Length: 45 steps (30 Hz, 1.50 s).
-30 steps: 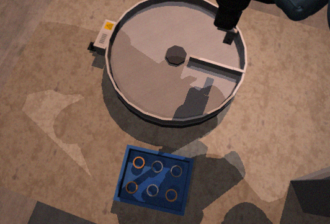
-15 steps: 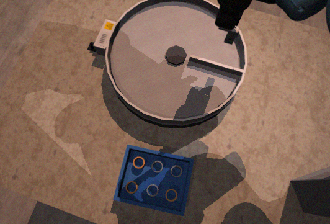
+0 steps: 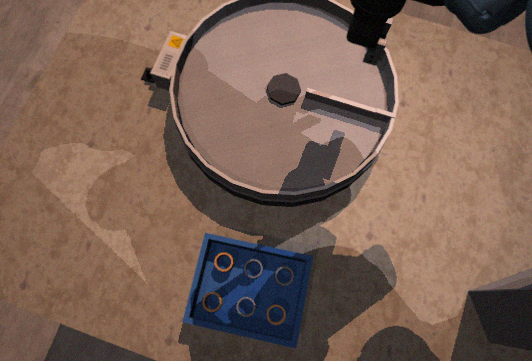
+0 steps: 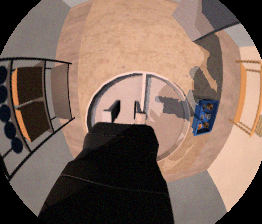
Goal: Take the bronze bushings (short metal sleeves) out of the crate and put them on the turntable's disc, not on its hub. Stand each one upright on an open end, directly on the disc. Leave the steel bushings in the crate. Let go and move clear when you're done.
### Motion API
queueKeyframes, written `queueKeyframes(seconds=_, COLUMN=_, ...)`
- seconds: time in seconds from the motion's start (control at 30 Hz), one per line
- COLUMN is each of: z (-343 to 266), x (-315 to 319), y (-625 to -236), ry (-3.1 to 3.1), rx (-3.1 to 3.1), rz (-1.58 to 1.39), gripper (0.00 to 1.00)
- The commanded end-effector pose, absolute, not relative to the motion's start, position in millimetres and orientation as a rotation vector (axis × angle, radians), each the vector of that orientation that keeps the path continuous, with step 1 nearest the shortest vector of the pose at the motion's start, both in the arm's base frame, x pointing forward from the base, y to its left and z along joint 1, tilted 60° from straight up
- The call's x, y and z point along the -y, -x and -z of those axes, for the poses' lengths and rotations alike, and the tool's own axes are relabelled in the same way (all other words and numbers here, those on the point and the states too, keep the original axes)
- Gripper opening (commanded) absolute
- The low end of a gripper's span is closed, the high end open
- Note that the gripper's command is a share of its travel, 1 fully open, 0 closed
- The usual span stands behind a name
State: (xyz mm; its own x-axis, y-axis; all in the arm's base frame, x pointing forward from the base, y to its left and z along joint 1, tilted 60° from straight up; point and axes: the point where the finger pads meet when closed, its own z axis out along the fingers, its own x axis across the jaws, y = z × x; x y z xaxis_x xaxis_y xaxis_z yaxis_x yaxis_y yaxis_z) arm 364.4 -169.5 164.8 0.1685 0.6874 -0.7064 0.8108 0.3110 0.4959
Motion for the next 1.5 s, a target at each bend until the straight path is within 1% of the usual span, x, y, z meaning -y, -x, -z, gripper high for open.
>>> queueKeyframes(seconds=0.0, z=-164.8, x=169.2, y=-363.5, ry=-1.415, rx=-1.556, rz=0.152, gripper=0.35)
queueKeyframes(seconds=0.8, z=-164.8, x=169.2, y=-363.5, ry=-1.415, rx=-1.556, rz=0.152, gripper=0.35)
queueKeyframes(seconds=0.83, z=-164.8, x=169.2, y=-363.5, ry=-1.415, rx=-1.556, rz=0.152, gripper=0.39)
queueKeyframes(seconds=1.47, z=-164.8, x=169.2, y=-363.5, ry=-1.415, rx=-1.556, rz=0.152, gripper=0.39)
